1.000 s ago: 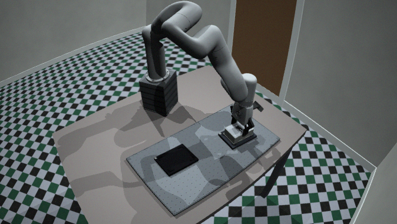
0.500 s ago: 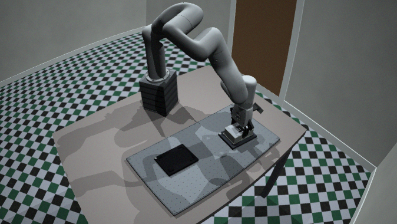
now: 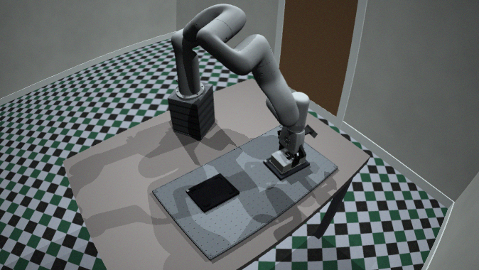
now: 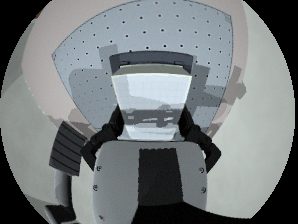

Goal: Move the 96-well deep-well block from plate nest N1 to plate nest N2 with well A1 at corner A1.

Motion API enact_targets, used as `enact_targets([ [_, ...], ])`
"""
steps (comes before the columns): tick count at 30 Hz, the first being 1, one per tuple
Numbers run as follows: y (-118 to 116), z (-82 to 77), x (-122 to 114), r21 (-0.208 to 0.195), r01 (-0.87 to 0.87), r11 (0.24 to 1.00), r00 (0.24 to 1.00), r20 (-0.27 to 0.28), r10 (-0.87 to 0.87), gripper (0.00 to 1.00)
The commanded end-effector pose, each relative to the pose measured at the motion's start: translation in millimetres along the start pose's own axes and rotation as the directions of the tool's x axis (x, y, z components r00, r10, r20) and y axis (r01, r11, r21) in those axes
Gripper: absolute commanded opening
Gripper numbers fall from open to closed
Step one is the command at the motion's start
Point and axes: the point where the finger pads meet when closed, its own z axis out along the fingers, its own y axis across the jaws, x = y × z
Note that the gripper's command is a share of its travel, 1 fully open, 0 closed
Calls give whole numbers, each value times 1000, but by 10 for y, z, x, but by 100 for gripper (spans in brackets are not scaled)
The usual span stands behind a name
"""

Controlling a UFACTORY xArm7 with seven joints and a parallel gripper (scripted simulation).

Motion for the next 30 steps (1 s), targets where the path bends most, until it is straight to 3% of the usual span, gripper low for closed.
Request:
enact_targets([
  [1,14,19,12,-3,0,1000,1000,-2,0,100],
  [30,15,139,12,-3,0,1000,1000,-2,0,100],
])
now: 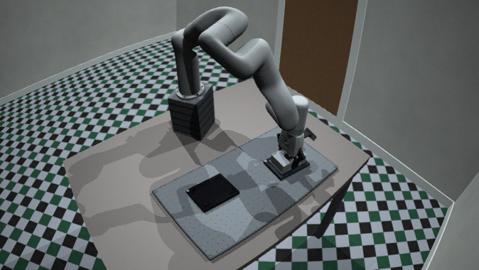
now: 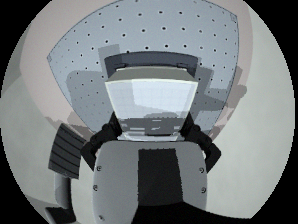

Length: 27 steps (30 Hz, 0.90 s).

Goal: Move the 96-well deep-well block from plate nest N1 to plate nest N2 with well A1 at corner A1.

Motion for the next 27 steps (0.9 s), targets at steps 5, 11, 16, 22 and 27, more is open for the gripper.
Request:
enact_targets([
  [5,14,-12,12,-3,0,1000,1000,-2,0,100],
  [11,15,-12,12,-3,0,1000,1000,-2,0,100],
  [16,14,-16,12,-3,0,1000,1000,-2,0,0],
  [22,14,-16,12,-3,0,1000,1000,-2,0,0],
  [27,14,-16,12,-3,0,1000,1000,-2,0,0],
])
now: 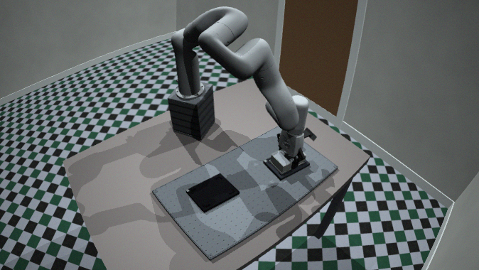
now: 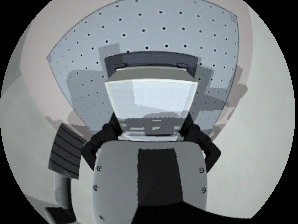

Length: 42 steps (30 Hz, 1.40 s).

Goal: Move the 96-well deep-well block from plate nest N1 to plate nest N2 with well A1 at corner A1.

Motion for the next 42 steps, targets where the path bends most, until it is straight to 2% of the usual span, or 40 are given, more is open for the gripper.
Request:
enact_targets([
  [1,15,-15,13,-3,0,1000,1000,-3,0,0],
  [36,15,-15,12,-3,0,1000,1000,-2,0,0],
  [42,15,-55,13,-3,0,1000,1000,-3,0,0],
])
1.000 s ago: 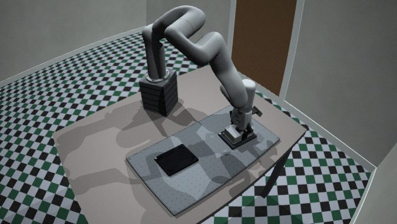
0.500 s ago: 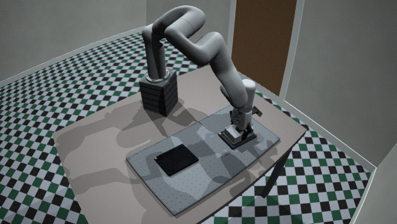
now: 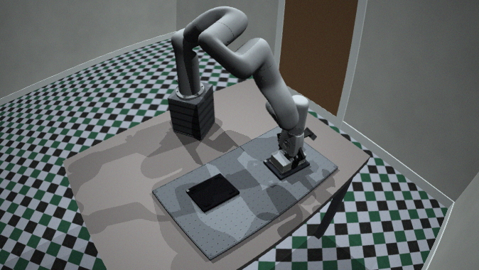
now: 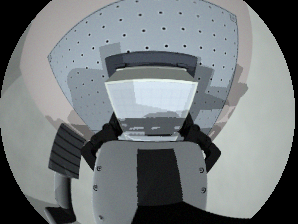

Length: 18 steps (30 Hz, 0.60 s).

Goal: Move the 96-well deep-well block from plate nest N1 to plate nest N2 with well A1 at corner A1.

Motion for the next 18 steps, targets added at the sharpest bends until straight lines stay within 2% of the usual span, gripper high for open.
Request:
enact_targets([
  [1,15,-47,13,-3,0,1000,1000,-3,0,0],
  [18,15,-147,13,-4,0,1000,1000,-3,0,0],
])
